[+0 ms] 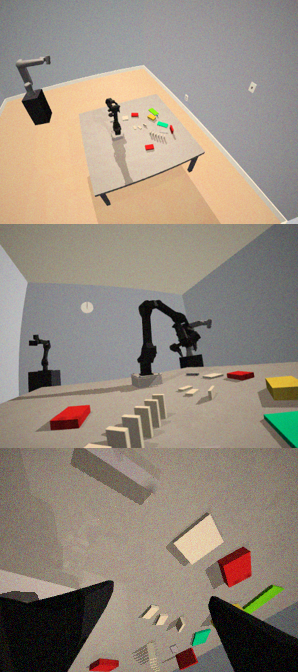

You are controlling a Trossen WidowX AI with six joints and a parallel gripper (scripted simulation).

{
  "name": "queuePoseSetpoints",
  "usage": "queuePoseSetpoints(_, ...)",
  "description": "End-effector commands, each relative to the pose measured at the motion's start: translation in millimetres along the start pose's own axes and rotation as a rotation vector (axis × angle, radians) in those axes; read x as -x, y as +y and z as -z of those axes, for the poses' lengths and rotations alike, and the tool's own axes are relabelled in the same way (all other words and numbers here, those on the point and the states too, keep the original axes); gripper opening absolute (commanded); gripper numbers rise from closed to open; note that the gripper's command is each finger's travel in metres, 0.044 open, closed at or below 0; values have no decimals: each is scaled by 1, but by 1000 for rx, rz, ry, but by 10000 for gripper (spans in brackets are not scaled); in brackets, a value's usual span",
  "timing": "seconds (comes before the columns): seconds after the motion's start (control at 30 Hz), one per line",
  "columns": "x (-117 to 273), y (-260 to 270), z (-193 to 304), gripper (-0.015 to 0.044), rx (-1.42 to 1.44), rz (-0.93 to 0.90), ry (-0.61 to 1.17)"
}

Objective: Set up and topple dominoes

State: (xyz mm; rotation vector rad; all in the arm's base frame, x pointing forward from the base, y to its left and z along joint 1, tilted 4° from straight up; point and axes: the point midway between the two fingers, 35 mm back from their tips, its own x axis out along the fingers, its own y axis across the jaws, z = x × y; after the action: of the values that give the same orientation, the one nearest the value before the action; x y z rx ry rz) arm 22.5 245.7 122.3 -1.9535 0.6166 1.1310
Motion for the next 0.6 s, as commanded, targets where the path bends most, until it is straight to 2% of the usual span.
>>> queuePoseSetpoints(0.0,-1,-1,1,426,-16,-4,1)
queuePoseSetpoints(0.03,-4,-4,3,440,-65,-16,4)
queuePoseSetpoints(0.37,-66,-59,62,440,-1003,-222,101)
queuePoseSetpoints(0.57,-90,-73,94,440,-1376,-299,155)
